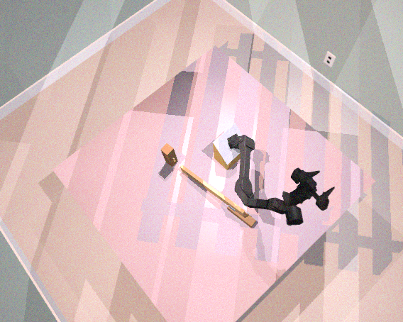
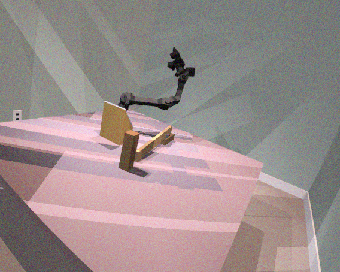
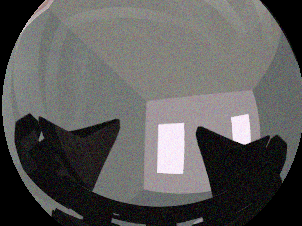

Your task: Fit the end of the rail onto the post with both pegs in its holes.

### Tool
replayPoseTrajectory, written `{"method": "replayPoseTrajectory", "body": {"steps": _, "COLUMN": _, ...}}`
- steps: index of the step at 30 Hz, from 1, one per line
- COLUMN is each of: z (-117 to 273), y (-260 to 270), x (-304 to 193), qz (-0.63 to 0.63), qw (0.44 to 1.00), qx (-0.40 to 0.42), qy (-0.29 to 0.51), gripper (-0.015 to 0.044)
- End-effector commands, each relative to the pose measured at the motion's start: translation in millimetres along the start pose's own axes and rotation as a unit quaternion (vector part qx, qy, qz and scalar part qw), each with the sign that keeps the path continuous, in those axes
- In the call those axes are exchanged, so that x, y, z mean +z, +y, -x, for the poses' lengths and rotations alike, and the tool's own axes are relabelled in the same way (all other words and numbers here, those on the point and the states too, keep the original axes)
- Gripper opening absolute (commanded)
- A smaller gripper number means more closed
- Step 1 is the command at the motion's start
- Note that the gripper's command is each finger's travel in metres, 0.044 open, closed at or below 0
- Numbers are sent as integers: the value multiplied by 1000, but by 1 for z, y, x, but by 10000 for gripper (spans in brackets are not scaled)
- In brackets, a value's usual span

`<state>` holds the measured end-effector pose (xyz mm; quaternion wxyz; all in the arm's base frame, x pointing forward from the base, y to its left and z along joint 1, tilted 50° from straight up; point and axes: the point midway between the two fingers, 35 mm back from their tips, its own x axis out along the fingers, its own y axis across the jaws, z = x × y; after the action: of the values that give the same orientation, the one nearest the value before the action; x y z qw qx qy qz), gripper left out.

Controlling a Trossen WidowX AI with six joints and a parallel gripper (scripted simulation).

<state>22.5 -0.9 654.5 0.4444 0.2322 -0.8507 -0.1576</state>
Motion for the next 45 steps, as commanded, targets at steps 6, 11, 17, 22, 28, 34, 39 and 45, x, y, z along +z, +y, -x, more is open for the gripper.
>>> {"method": "replayPoseTrajectory", "body": {"steps": 6, "z": -13, "y": -13, "x": 16, "qz": 49, "qw": 998, "qx": -39, "qy": -5, "gripper": 440}}
{"method": "replayPoseTrajectory", "body": {"steps": 11, "z": -50, "y": -59, "x": 54, "qz": 134, "qw": 980, "qx": -144, "qy": 4, "gripper": 440}}
{"method": "replayPoseTrajectory", "body": {"steps": 17, "z": -79, "y": -145, "x": 88, "qz": 245, "qw": 924, "qx": -284, "qy": 75, "gripper": 440}}
{"method": "replayPoseTrajectory", "body": {"steps": 22, "z": -80, "y": -226, "x": 98, "qz": 325, "qw": 850, "qx": -375, "qy": 177, "gripper": 440}}
{"method": "replayPoseTrajectory", "body": {"steps": 28, "z": -52, "y": -322, "x": 92, "qz": 395, "qw": 735, "qx": -437, "qy": 334, "gripper": 440}}
{"method": "replayPoseTrajectory", "body": {"steps": 34, "z": -3, "y": -385, "x": 71, "qz": 419, "qw": 633, "qx": -441, "qy": 478, "gripper": 440}}
{"method": "replayPoseTrajectory", "body": {"steps": 39, "z": 33, "y": -422, "x": 61, "qz": 435, "qw": 553, "qx": -422, "qy": 571, "gripper": 440}}
{"method": "replayPoseTrajectory", "body": {"steps": 45, "z": 93, "y": -457, "x": 36, "qz": 429, "qw": 456, "qx": -370, "qy": 687, "gripper": 440}}
